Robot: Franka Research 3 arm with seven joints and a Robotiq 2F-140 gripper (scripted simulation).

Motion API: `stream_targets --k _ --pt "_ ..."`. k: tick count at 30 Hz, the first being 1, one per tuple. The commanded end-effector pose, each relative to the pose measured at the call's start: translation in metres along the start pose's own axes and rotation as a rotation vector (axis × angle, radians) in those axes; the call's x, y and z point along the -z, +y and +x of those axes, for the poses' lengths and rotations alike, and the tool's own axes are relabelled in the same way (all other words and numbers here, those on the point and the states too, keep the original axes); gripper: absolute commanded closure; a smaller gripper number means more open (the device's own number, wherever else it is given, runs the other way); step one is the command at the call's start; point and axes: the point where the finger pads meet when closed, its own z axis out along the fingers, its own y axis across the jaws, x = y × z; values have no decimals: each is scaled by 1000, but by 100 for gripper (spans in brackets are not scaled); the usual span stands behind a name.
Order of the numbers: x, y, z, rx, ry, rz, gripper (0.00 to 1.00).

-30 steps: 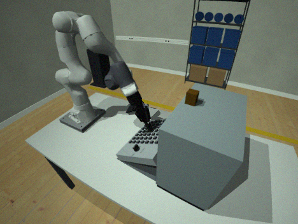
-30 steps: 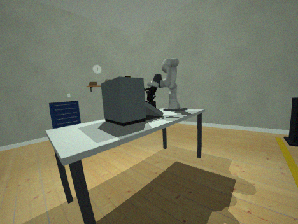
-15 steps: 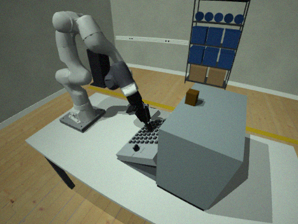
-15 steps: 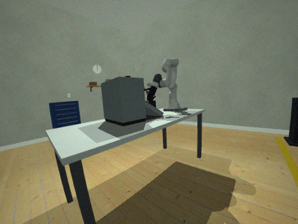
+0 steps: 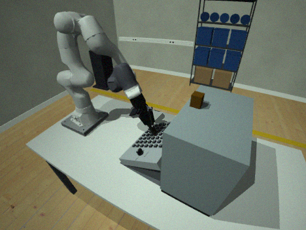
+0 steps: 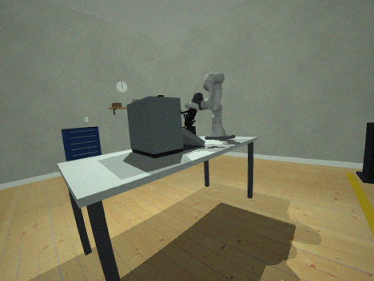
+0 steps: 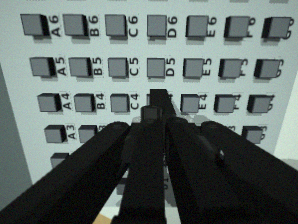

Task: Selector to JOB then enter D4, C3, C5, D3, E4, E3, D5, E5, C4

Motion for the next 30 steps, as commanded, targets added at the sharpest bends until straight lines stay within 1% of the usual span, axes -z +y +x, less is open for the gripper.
stream_targets --k 1,19,30 --pt "1 -3 -1 -5 -2 5 90" --pt "8 -2 -1 -5 -1 5 90" --pt "25 -2 -1 -5 -2 5 90"
